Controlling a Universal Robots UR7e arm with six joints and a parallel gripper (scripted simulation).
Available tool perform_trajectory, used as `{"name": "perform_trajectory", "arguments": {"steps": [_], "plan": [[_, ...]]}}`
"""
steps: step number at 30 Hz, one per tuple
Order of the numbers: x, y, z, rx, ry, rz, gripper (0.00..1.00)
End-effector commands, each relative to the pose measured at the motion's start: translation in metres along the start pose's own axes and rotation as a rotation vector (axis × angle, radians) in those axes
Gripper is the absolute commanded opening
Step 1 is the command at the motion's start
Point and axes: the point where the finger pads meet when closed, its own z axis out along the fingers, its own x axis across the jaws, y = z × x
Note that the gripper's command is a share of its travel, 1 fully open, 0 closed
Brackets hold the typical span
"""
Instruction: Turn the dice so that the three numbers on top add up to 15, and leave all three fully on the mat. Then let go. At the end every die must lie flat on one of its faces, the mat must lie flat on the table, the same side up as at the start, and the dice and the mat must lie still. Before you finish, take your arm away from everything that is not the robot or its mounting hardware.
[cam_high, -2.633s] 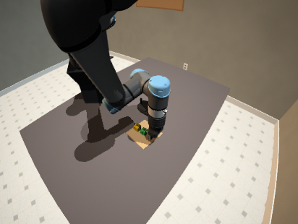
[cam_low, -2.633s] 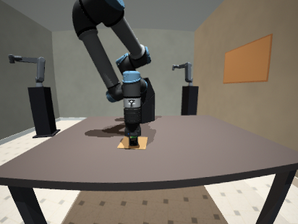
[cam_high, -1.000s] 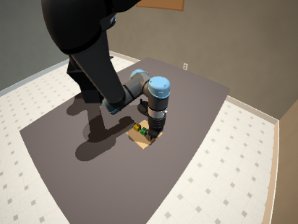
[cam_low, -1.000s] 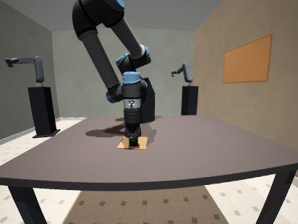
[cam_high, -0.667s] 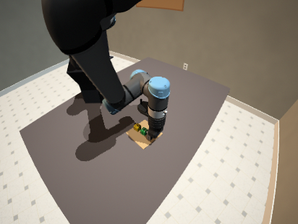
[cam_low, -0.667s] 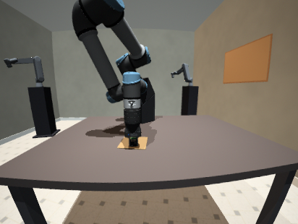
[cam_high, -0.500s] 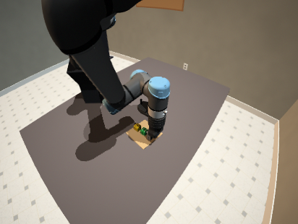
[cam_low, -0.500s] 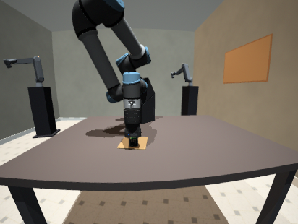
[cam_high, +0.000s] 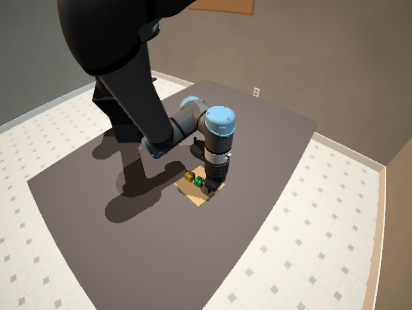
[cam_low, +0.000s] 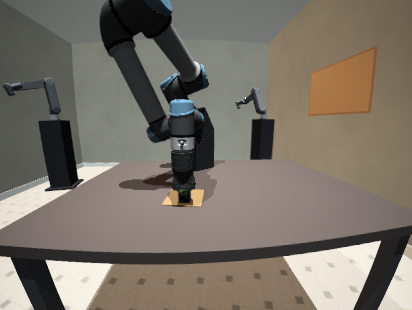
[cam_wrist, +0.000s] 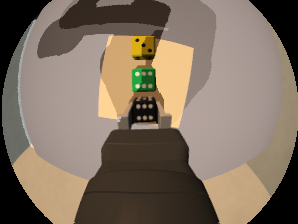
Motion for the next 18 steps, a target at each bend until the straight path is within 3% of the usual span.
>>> {"name": "perform_trajectory", "arguments": {"steps": [1, 8, 9, 17, 18], "plan": [[0.0000, 0.0005, -0.0004, -0.001, 0.000, 0.000, 0.57], [0.0000, 0.0005, -0.0004, -0.001, 0.000, 0.000, 0.57], [0.0000, 0.0005, -0.0004, -0.001, 0.000, 0.000, 0.63], [0.0000, 0.0005, -0.0004, -0.001, 0.000, 0.000, 0.75], [0.0000, 0.0005, -0.0004, -0.001, 0.000, 0.000, 0.81]]}}
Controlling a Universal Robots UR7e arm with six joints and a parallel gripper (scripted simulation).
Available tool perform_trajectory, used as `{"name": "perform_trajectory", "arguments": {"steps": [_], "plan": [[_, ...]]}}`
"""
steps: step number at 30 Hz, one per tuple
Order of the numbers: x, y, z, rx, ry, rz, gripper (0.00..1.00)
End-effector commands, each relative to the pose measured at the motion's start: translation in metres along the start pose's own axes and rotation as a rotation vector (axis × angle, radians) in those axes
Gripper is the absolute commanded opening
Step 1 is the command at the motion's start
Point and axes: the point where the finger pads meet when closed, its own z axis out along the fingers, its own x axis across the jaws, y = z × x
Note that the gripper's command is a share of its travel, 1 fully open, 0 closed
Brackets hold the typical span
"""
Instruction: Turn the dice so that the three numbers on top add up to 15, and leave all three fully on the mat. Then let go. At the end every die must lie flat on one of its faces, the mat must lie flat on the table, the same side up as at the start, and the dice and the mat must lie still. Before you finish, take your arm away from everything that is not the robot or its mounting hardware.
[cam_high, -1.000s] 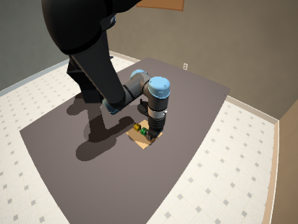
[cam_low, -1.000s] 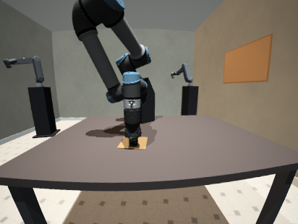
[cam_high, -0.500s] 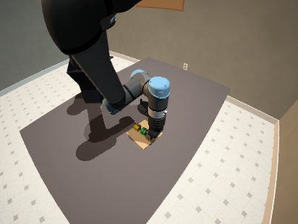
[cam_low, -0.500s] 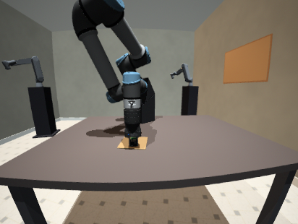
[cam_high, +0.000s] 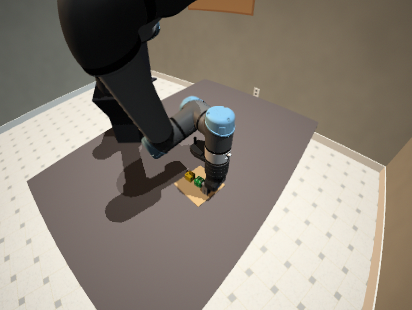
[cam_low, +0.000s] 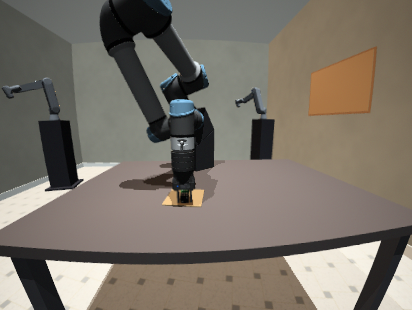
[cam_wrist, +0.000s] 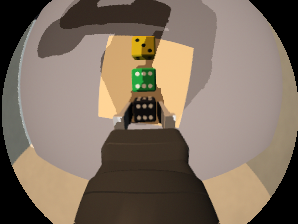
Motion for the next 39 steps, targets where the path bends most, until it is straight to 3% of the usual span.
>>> {"name": "perform_trajectory", "arguments": {"steps": [1, 3, 16, 24, 39], "plan": [[0.000, 0.000, 0.000, -0.001, 0.000, 0.000, 0.81], [0.000, 0.000, 0.000, -0.001, 0.000, 0.000, 0.87], [0.000, 0.000, -0.001, -0.001, 0.000, 0.000, 0.87], [0.000, 0.000, -0.013, -0.001, 0.000, 0.000, 0.87], [0.000, 0.000, -0.079, -0.001, 0.000, 0.000, 0.87]]}}
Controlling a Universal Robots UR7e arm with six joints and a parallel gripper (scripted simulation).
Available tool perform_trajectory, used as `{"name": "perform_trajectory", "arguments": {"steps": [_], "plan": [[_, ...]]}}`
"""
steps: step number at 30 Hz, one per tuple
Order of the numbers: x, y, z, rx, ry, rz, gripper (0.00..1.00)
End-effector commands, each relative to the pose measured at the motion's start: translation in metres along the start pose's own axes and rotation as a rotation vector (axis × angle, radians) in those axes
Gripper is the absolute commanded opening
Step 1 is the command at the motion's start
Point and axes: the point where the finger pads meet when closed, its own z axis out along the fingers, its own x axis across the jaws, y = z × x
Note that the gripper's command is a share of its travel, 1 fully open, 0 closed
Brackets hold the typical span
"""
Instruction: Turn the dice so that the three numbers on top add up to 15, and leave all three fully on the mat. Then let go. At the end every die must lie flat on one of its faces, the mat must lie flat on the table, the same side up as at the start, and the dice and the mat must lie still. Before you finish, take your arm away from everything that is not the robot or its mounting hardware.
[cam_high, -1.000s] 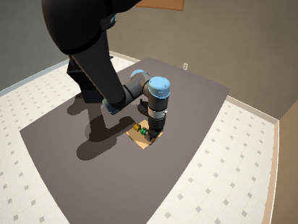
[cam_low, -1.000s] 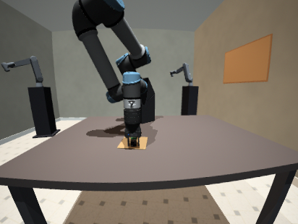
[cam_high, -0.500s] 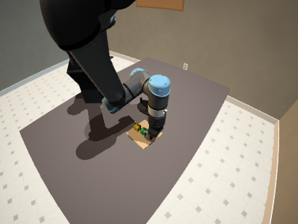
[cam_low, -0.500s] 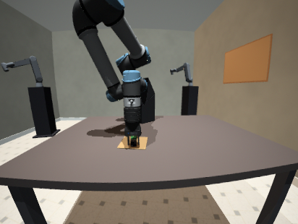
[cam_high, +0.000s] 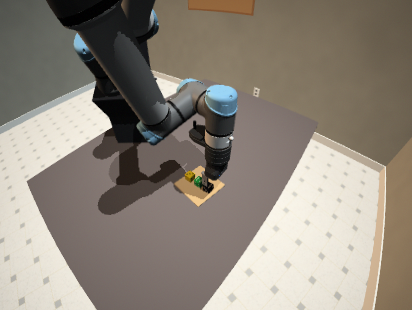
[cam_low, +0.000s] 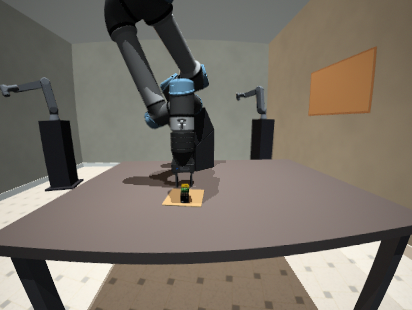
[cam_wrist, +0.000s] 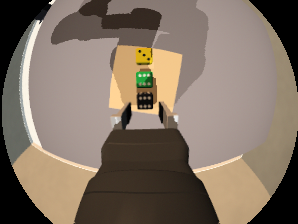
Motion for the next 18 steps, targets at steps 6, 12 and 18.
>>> {"name": "perform_trajectory", "arguments": {"steps": [6, 12, 18], "plan": [[0.000, 0.001, -0.028, 0.000, 0.000, 0.000, 0.87], [0.000, 0.001, -0.031, 0.000, 0.000, 0.000, 1.00], [0.000, 0.001, -0.031, 0.000, 0.000, 0.000, 1.00]]}}
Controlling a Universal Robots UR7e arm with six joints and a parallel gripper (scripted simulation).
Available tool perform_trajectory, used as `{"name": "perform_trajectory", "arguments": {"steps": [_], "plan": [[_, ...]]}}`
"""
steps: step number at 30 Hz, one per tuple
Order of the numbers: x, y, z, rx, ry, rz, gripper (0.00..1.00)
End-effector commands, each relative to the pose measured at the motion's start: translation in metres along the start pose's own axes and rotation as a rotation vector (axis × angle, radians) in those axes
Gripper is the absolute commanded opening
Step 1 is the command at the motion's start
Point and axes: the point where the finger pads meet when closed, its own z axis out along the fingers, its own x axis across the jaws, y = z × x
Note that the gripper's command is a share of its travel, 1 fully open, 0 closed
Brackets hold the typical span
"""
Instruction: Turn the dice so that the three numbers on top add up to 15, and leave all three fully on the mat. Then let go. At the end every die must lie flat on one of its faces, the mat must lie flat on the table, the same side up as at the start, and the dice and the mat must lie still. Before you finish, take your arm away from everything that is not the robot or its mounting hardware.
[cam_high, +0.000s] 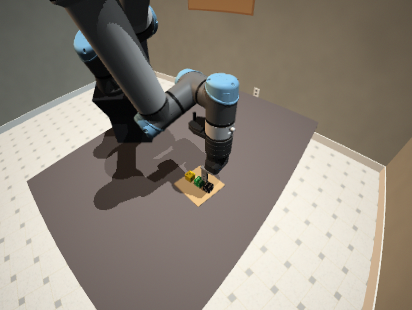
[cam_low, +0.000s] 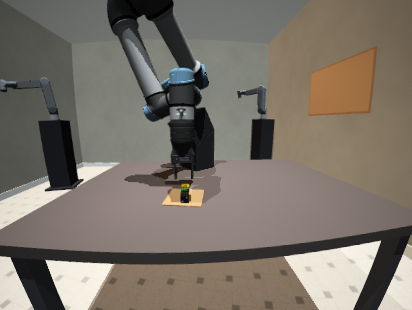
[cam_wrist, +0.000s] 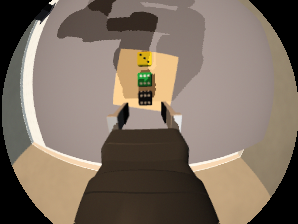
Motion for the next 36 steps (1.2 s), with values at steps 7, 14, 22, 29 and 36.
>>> {"name": "perform_trajectory", "arguments": {"steps": [7, 14, 22, 29, 36], "plan": [[0.000, 0.000, -0.001, -0.001, 0.000, 0.000, 1.00], [0.000, 0.000, -0.001, -0.001, 0.000, 0.000, 1.00], [0.000, 0.000, -0.007, -0.001, 0.000, 0.000, 1.00], [0.000, 0.000, -0.032, -0.001, 0.000, 0.000, 1.00], [0.000, 0.000, -0.056, -0.001, 0.000, 0.000, 1.00]]}}
